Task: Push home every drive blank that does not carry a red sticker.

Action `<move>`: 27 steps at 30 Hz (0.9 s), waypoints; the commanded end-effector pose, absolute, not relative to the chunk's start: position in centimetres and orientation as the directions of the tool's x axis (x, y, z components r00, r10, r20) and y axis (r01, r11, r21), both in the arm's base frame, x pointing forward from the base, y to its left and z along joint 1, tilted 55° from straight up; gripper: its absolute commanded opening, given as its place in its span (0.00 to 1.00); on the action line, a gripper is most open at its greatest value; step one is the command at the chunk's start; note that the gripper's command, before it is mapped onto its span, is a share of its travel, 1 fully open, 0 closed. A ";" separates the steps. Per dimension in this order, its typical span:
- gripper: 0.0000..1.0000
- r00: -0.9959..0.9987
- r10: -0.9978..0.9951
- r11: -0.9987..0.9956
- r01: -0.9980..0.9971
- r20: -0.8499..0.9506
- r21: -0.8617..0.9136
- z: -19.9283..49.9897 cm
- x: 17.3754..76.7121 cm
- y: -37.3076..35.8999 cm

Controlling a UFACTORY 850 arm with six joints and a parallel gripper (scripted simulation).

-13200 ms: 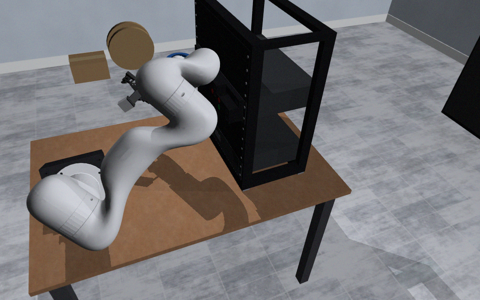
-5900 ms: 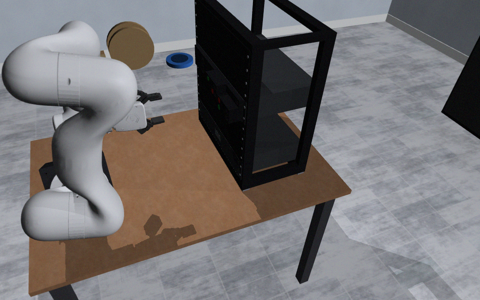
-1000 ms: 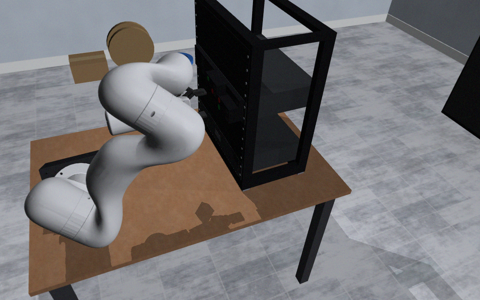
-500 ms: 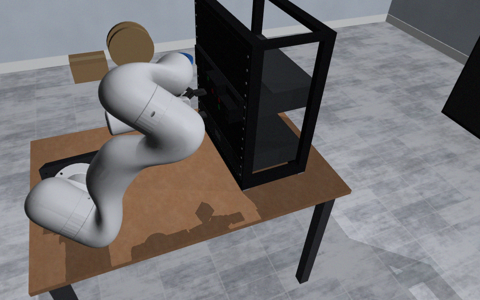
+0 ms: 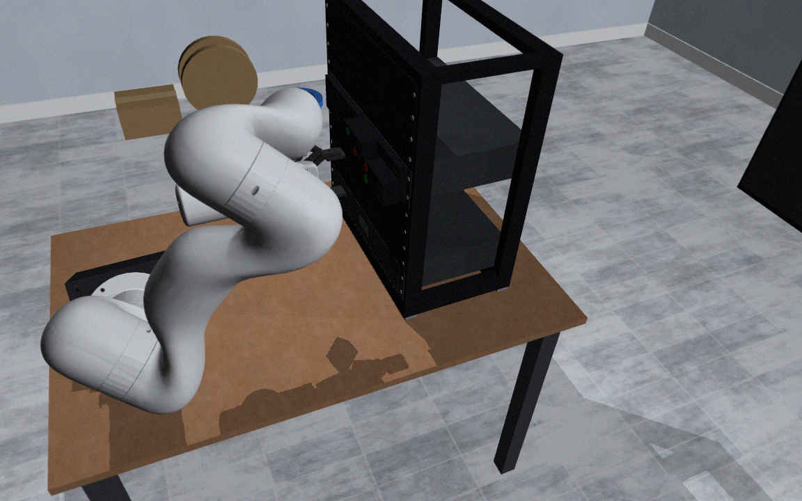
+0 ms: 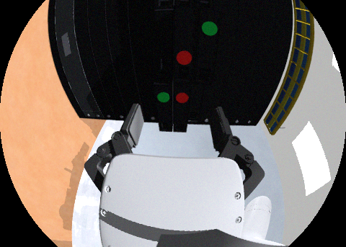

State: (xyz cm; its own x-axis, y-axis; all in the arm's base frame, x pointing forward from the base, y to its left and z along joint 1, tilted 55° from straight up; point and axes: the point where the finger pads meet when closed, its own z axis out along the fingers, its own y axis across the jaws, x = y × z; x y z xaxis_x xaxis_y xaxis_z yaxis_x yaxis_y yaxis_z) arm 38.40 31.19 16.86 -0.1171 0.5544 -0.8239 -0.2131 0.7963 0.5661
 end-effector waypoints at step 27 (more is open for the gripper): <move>0.00 -0.117 0.556 0.795 -0.214 -0.823 0.567 16.9 38.4 31.3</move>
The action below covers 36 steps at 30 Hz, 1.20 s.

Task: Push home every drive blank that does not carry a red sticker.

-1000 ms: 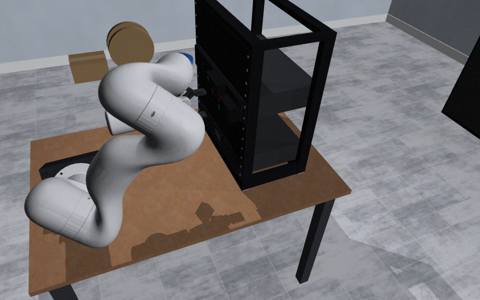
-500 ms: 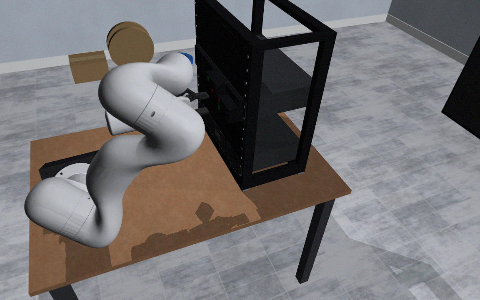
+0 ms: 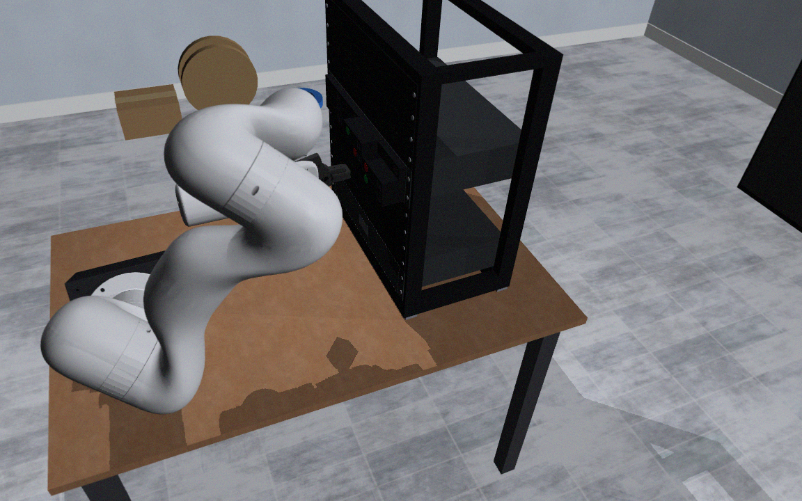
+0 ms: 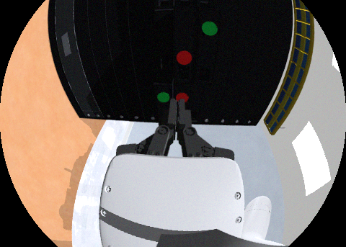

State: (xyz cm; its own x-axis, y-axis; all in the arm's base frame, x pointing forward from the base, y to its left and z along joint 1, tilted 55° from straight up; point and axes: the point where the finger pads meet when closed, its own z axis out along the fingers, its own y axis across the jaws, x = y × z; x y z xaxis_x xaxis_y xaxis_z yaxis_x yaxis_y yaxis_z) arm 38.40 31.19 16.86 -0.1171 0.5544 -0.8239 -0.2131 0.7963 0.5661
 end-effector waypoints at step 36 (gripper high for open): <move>0.00 -0.117 0.555 0.795 -0.214 -0.823 0.567 13.8 35.0 36.6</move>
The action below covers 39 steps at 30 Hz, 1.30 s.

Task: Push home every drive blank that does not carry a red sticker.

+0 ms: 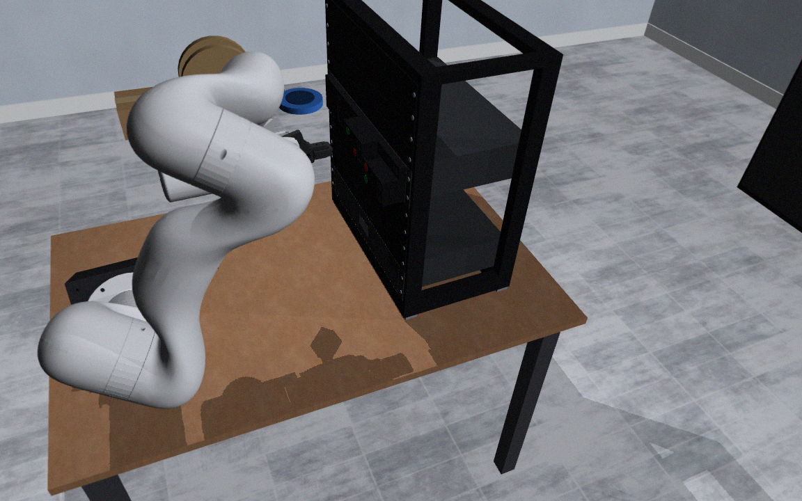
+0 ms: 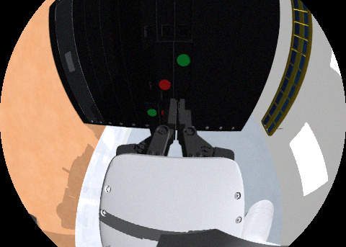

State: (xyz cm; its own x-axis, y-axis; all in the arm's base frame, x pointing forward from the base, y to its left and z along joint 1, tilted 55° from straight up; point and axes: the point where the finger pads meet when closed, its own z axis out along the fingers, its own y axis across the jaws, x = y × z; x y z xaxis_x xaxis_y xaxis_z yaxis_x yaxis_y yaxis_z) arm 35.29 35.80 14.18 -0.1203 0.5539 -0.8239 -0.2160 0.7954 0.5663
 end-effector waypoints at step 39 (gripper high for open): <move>0.00 -0.117 0.556 0.795 -0.214 -0.823 0.567 13.4 39.6 38.8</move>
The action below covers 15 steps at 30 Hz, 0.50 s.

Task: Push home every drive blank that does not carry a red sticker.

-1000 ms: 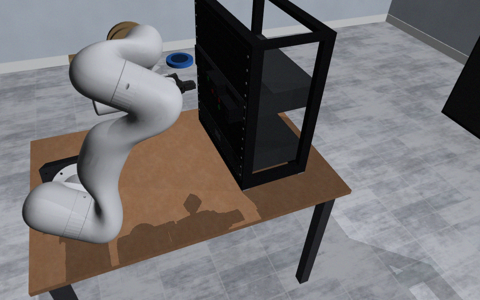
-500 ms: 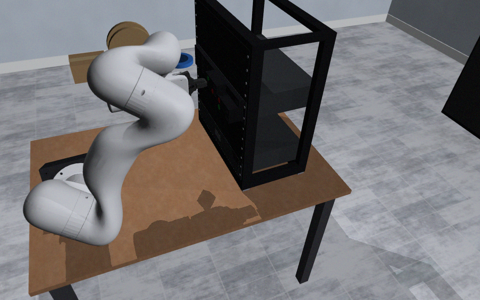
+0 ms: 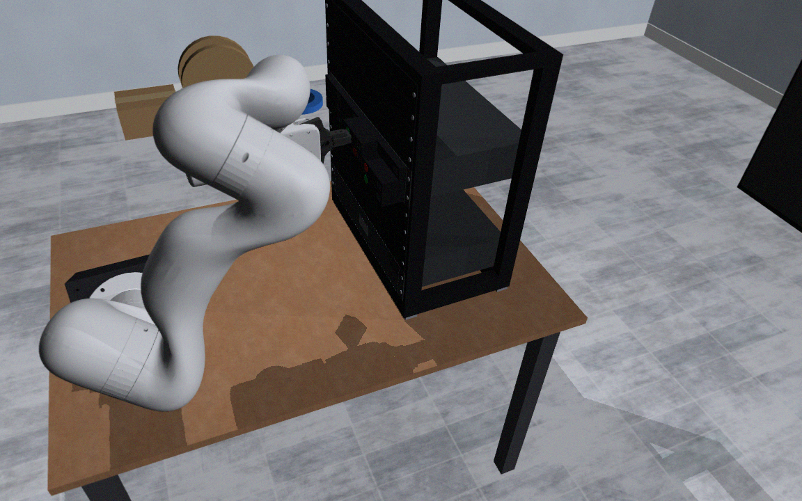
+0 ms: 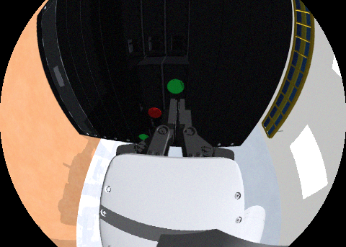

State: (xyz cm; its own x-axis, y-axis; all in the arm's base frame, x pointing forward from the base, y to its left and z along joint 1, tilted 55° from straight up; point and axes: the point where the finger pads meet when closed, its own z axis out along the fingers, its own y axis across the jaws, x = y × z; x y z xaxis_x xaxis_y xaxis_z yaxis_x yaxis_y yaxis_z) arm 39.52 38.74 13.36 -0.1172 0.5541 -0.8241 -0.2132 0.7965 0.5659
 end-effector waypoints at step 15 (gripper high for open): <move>0.00 -0.117 0.555 0.795 -0.214 -0.823 0.567 13.5 40.5 39.1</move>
State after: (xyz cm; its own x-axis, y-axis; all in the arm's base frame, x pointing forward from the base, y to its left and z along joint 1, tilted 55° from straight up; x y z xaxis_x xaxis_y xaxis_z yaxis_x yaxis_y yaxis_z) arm 40.46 38.97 13.40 -0.1171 0.5538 -0.8243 -0.2135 0.7966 0.5655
